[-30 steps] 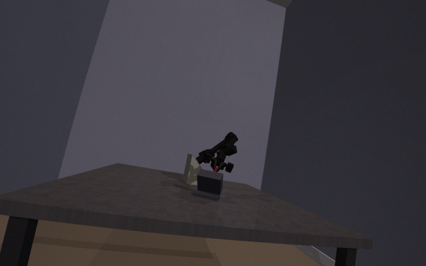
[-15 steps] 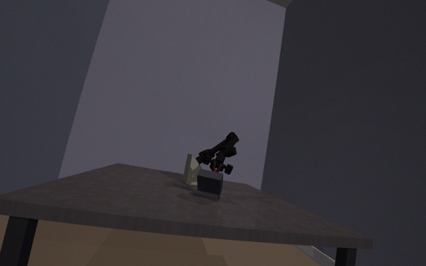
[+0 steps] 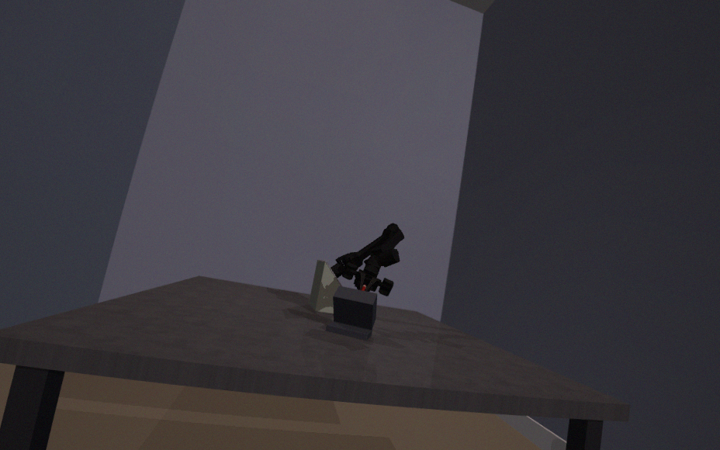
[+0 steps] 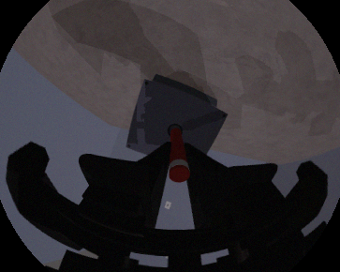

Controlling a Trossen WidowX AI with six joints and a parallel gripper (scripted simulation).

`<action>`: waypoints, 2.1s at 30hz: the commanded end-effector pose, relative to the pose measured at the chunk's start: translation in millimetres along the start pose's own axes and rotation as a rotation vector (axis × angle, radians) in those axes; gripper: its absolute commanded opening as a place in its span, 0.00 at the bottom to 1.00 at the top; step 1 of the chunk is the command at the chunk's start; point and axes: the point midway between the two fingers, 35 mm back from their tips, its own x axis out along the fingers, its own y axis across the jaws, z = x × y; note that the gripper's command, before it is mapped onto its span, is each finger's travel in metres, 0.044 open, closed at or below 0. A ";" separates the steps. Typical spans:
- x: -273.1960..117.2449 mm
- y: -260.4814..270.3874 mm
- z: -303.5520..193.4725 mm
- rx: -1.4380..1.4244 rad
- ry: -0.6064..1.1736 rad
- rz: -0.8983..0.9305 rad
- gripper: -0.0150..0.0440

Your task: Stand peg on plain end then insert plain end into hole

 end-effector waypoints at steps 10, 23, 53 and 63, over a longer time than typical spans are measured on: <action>1.0 0.4 -0.7 0.000 0.001 -0.001 0.25; 6.9 1.6 -0.4 0.000 0.001 -0.001 0.25; 25.8 1.9 -0.6 0.000 0.002 -0.001 0.25; 32.0 2.1 -0.8 0.000 0.002 -0.001 0.25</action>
